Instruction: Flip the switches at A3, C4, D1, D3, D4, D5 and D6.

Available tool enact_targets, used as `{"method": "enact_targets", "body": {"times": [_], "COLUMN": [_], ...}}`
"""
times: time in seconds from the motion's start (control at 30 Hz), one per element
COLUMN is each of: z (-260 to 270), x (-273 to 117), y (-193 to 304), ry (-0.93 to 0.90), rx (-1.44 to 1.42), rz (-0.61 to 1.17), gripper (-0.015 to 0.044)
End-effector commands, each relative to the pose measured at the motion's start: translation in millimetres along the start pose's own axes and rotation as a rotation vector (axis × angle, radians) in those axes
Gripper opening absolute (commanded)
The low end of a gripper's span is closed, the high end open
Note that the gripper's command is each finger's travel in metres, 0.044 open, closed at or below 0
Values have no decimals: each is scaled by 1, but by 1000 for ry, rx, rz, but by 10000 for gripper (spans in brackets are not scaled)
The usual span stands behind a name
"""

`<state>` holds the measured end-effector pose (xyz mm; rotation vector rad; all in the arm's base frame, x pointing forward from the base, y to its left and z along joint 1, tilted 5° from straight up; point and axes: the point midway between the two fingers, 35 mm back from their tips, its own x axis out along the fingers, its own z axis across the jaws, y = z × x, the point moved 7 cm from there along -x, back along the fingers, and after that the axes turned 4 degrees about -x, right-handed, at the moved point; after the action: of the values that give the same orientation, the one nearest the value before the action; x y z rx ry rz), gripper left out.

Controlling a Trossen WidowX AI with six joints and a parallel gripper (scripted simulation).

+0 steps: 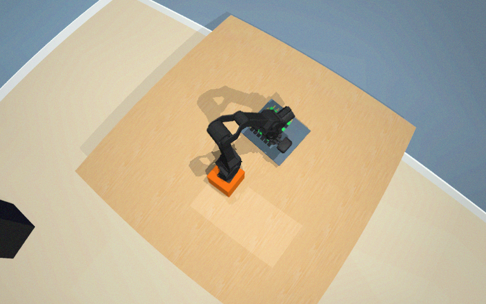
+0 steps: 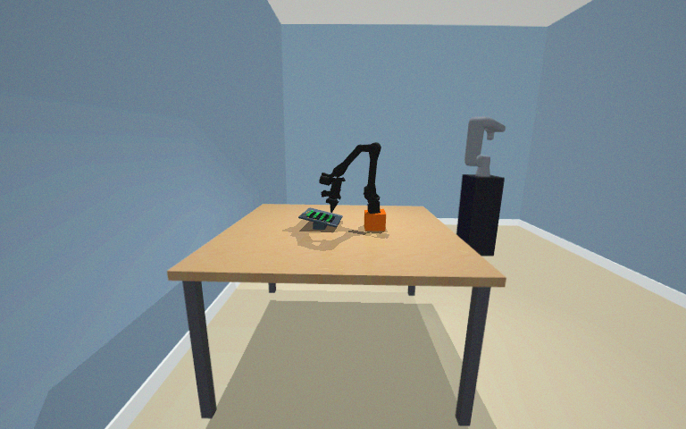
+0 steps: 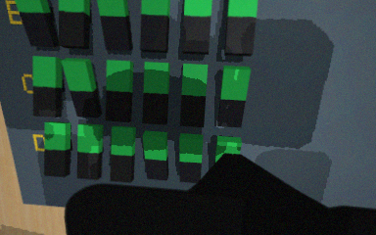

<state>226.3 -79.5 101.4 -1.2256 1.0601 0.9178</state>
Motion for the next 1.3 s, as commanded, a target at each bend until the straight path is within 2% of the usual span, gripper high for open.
{"method": "enact_targets", "body": {"times": [0.0,1.27], "z": [0,0], "x": [6,15], "y": [2,2], "ry": [1,1], "rx": [5,5], "rz": [8,7], "gripper": [0,0]}}
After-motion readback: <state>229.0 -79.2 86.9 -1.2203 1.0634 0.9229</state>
